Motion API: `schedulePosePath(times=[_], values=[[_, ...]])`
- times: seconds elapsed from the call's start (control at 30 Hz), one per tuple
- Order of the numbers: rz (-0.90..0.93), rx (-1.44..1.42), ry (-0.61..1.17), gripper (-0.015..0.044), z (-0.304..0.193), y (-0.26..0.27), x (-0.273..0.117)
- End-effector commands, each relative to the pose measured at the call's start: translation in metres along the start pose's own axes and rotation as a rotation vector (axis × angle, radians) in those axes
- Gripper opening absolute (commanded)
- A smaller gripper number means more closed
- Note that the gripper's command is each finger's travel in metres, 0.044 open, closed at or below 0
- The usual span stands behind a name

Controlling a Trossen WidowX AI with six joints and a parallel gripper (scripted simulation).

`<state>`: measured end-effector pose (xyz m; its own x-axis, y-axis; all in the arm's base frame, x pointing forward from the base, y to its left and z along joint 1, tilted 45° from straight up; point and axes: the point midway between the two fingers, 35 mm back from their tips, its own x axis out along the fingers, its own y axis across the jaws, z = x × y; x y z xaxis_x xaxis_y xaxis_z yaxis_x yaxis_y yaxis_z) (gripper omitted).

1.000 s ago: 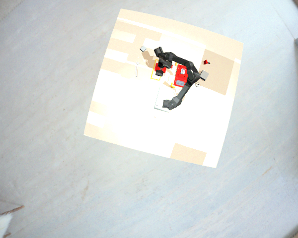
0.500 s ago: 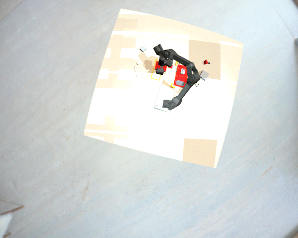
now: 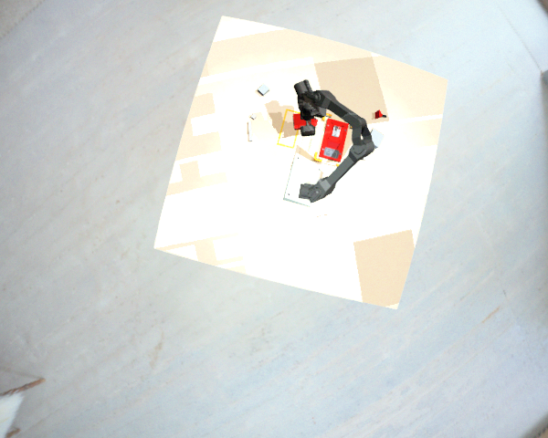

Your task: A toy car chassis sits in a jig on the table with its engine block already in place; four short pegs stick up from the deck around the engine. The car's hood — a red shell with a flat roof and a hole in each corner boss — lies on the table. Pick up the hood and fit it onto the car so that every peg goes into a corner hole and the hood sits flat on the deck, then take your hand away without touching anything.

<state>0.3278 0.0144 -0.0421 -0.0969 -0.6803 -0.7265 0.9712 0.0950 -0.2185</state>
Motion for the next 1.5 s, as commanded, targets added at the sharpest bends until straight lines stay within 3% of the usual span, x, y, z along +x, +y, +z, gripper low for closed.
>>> schedulePosePath(times=[0.0, 1.47], values=[[0.005, -0.116, 0.0, 0.0, 0.018, 0.0, -0.003], [-0.019, -1.234, -0.015, 0.0, 0.163, -0.038, -0.006]])
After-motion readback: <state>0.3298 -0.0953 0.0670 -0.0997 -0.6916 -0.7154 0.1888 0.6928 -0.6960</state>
